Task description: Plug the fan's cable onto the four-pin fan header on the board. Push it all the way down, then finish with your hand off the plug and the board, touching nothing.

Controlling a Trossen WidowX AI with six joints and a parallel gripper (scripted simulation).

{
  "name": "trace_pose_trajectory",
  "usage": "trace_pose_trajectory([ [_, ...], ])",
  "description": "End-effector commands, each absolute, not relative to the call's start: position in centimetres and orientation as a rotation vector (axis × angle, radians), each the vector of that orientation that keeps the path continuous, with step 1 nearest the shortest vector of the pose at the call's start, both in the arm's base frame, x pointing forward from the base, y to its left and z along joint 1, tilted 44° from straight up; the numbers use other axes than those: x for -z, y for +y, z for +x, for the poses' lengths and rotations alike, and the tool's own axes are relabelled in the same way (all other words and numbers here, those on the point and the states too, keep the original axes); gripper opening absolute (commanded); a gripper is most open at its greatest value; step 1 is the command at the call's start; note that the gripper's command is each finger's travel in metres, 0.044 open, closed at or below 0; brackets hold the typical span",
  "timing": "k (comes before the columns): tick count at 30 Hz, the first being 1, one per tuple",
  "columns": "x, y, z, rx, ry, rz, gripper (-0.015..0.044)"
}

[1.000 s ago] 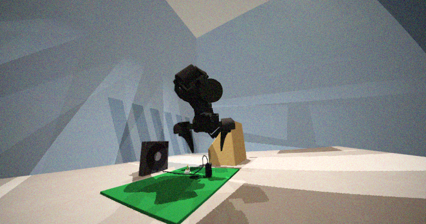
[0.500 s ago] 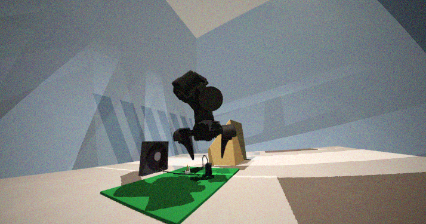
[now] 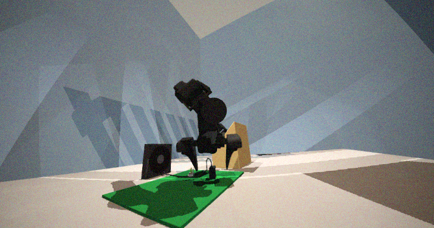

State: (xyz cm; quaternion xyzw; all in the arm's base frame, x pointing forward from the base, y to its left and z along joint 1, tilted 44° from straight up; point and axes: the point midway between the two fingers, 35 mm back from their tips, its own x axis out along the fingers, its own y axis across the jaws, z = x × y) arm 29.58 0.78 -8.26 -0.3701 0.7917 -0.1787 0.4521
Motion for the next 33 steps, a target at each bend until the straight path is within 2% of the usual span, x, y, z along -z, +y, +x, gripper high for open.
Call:
trace_pose_trajectory([
  [1, 8.6, 0.4, 29.3, 0.441, 1.967, -0.927, 0.0440],
  [6, 8.6, 0.4, 29.3, 0.441, 1.967, -0.927, 0.0440],
  [22, 8.5, 0.6, 29.4, 0.442, 1.962, -0.917, 0.0020],
  [25, 8.5, 0.6, 29.4, 0.442, 1.962, -0.917, 0.0000],
  [33, 7.3, 1.8, 29.5, 0.440, 1.963, -0.918, 0.0000],
])
